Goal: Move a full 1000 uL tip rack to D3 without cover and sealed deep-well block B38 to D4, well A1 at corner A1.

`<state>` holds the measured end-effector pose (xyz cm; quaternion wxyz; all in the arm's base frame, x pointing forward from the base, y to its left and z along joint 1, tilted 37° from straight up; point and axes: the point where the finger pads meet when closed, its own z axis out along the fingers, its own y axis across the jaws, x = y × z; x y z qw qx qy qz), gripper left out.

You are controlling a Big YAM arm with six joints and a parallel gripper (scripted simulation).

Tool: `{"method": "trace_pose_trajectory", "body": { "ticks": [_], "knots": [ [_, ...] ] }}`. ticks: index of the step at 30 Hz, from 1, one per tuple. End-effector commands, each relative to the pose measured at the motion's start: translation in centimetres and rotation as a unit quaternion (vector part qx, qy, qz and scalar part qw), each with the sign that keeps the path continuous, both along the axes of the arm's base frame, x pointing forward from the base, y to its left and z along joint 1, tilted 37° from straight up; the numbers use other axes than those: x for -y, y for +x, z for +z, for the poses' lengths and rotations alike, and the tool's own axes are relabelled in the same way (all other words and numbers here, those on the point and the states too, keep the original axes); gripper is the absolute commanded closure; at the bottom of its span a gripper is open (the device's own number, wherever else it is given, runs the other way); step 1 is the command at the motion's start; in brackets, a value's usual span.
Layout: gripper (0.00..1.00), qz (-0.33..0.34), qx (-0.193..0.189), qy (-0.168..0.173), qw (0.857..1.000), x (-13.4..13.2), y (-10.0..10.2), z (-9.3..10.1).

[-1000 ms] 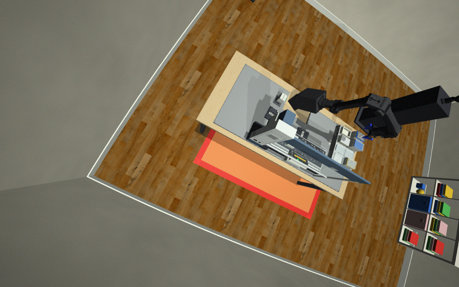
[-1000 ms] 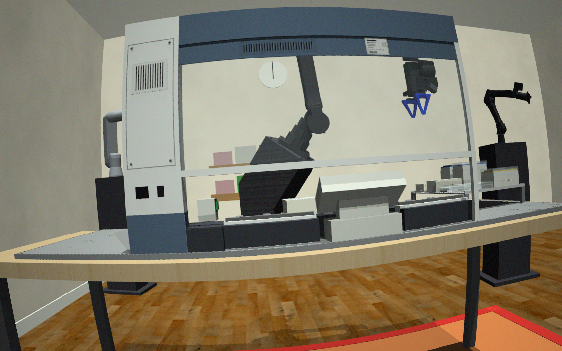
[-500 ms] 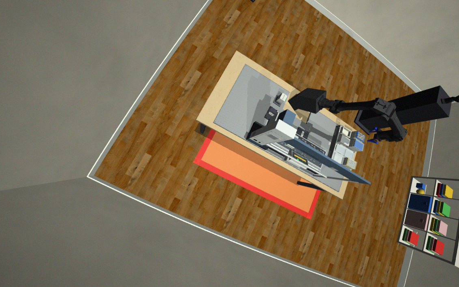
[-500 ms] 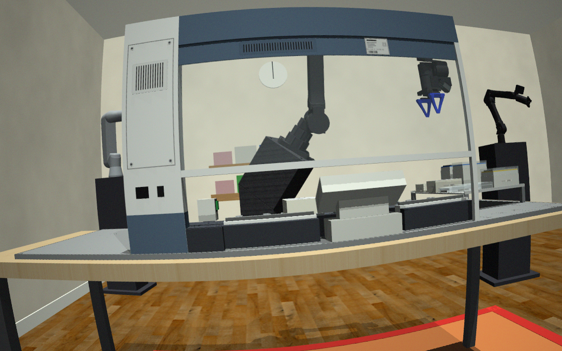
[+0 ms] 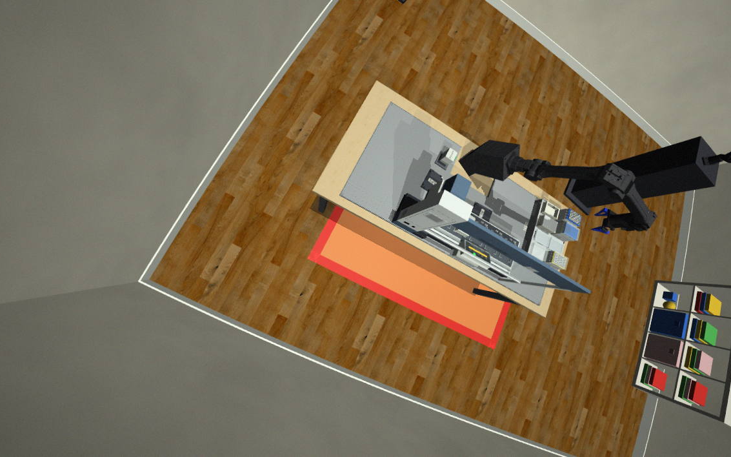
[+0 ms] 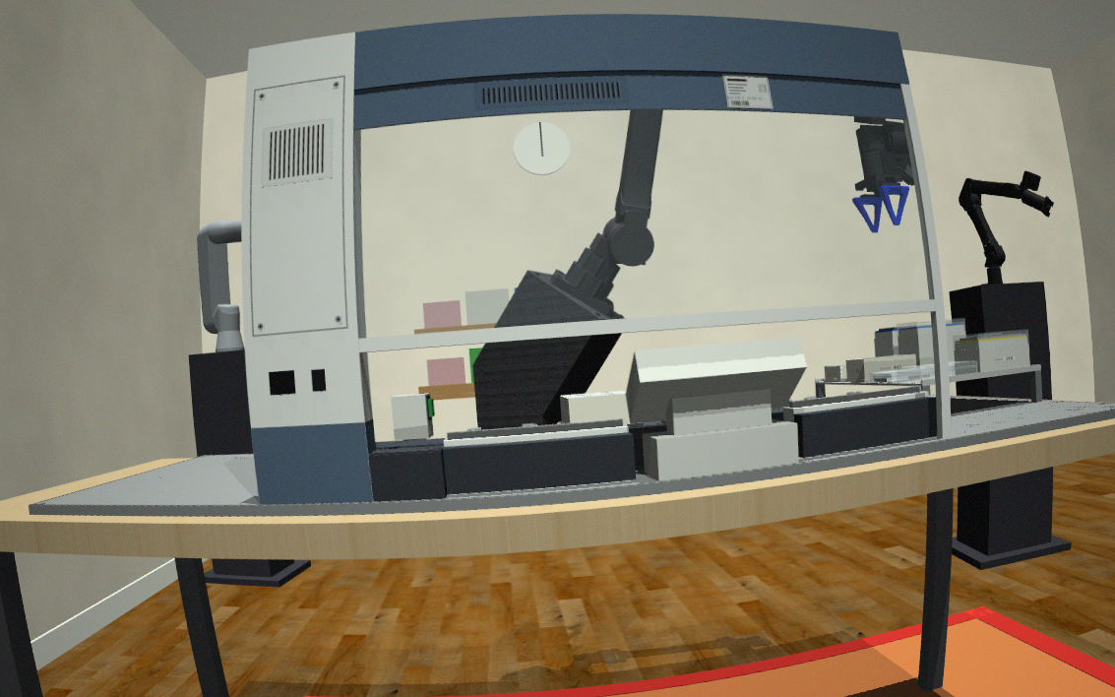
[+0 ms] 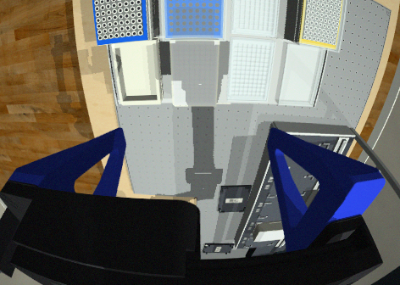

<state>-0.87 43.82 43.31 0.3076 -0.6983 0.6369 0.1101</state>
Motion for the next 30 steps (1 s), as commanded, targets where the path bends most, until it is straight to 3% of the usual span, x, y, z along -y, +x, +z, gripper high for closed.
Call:
{"method": "trace_pose_trajectory", "body": {
  "ticks": [1, 19, 20, 22, 25, 26, 30],
  "knots": [
    [0.00, -0.004, -0.005, 0.018, 1.000, -1.6, -0.2, 2.7],
    [0.00, -0.003, -0.004, 0.018, 1.000, -7.9, -1.1, 6.9],
    [0.00, -0.003, -0.004, 0.018, 1.000, -7.9, -1.1, 6.9],
    [0.00, -0.003, 0.000, -0.011, 1.000, -7.7, -1.1, 4.1],
    [0.00, -0.003, 0.000, -0.011, 1.000, -7.7, -1.1, 4.1],
    [0.00, 0.003, -0.003, 0.008, 1.000, -7.8, -2.5, 5.0],
    [0.00, 0.003, -0.002, -0.002, 1.000, -8.0, -4.5, 3.7]
  ]
}}
